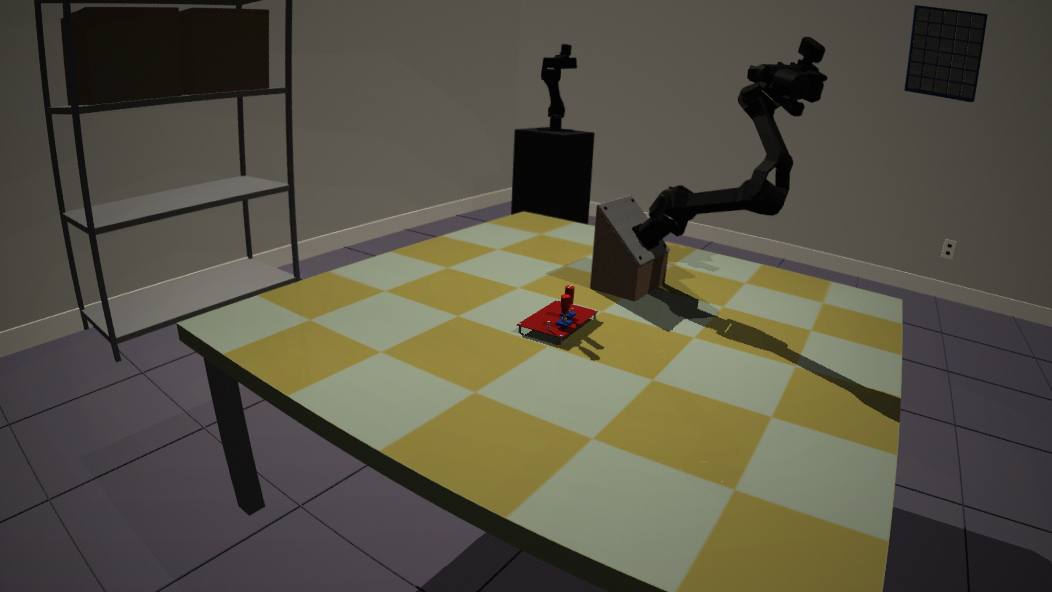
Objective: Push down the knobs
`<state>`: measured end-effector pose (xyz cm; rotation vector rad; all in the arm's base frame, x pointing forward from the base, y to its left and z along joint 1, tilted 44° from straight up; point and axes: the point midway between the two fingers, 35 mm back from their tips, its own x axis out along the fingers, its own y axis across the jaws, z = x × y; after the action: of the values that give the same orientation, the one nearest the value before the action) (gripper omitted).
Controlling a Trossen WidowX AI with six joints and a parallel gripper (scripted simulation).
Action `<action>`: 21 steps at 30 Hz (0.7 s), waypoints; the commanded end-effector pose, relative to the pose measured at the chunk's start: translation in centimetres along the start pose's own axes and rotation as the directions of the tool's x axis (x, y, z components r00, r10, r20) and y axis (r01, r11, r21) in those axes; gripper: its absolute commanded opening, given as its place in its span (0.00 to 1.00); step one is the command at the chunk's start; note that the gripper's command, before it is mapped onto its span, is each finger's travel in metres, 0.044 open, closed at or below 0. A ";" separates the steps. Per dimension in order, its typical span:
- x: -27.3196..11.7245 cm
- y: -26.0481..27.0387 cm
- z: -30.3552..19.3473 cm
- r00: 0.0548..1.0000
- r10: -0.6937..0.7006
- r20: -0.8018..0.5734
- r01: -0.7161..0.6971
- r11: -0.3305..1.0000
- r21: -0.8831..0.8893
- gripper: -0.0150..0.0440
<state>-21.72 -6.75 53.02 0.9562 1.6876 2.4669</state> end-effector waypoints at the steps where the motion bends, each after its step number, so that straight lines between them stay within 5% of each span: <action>1: -0.6 0.8 -2.4 0.996 0.039 -0.085 -0.044 0.997 -0.063 0.25; 21: -7.5 4.5 -13.8 0.835 0.208 -0.509 -0.362 0.905 -0.223 0.25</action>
<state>-21.22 -20.68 50.61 0.6783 1.3121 3.1620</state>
